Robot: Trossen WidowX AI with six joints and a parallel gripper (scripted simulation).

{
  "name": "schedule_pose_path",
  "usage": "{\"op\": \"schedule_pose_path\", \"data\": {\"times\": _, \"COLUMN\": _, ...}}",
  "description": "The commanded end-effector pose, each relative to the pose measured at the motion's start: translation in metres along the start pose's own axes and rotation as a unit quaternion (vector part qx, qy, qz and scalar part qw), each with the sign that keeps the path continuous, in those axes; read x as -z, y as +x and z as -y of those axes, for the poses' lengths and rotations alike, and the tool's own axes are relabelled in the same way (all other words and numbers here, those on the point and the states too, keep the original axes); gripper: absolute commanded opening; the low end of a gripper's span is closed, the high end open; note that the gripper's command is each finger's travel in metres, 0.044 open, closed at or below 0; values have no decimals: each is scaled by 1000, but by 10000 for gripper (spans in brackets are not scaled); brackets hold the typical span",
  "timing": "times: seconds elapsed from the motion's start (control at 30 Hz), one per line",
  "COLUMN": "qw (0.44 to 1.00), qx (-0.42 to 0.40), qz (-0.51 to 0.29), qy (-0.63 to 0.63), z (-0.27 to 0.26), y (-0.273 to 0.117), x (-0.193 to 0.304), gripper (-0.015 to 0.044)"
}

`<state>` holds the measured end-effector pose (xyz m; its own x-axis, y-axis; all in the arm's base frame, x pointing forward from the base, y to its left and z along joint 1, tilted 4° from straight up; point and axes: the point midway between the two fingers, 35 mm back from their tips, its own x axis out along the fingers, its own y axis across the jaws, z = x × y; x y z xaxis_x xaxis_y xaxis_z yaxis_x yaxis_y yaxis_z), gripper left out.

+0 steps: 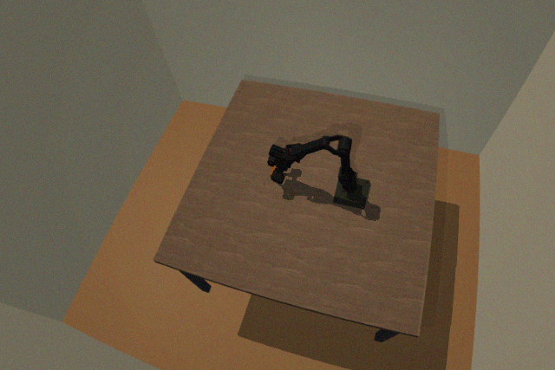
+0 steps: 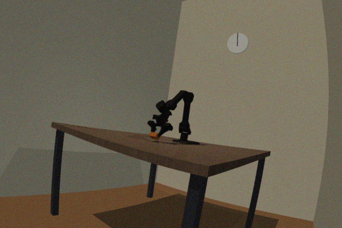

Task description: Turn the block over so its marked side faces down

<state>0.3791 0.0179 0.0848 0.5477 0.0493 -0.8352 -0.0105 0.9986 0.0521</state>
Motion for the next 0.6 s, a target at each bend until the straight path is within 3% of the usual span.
{"op": "schedule_pose_path", "data": {"times": 0.0, "qw": 1000, "qx": 2, "qz": 26, "qy": 2, "z": 1, "y": -2, "x": 3, "gripper": 0}}
{"op": "schedule_pose_path", "data": {"times": 0.57, "qw": 992, "qx": 3, "qz": 123, "qy": 0, "z": 1, "y": 27, "x": 2, "gripper": 0}}
